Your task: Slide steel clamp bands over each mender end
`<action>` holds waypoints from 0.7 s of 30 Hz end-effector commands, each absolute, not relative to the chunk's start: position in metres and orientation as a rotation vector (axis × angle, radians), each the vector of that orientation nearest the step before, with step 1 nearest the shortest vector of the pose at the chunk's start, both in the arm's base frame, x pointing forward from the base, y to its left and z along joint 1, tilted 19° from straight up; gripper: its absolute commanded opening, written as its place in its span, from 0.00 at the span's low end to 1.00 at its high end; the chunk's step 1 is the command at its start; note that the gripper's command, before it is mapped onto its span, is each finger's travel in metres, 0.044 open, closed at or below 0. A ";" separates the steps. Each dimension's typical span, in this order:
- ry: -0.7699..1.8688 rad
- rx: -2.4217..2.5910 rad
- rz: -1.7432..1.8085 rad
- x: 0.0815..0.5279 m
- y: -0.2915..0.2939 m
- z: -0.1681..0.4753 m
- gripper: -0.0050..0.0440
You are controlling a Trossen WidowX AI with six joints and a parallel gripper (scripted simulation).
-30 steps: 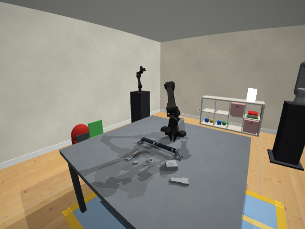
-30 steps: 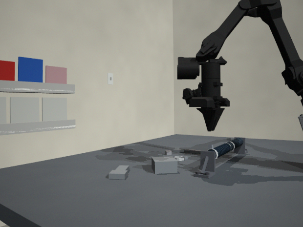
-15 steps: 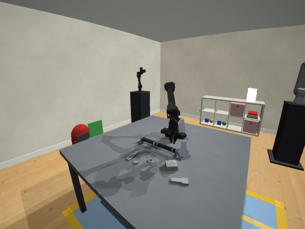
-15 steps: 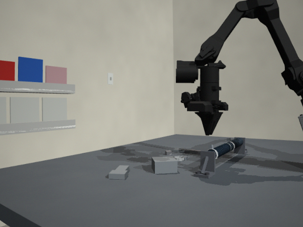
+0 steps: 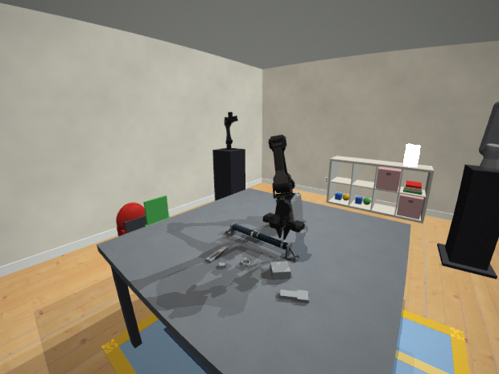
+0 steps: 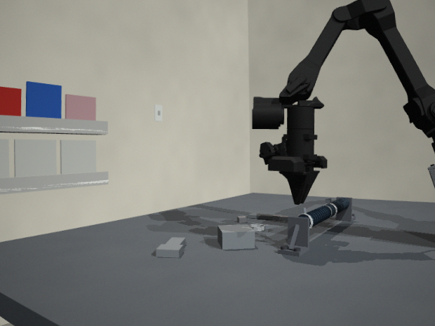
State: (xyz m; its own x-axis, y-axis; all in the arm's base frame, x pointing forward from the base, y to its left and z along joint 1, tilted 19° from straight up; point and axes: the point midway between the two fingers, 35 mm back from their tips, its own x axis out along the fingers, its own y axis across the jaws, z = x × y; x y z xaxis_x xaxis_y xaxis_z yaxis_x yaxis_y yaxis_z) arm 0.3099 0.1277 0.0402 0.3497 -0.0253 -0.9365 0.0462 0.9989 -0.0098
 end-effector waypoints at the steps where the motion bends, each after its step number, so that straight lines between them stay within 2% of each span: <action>1: 1.233 0.010 -0.051 0.308 0.125 0.028 0.29; 18: 1.233 0.010 -0.051 0.310 0.125 0.021 0.29; 21: 1.224 0.015 -0.051 0.312 0.125 0.024 0.24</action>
State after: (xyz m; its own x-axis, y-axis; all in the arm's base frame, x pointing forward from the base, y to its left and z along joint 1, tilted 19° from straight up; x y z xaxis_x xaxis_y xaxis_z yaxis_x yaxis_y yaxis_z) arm 0.3115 0.1254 0.0240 0.3383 -0.0316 -0.9405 0.0473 0.9987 -0.0166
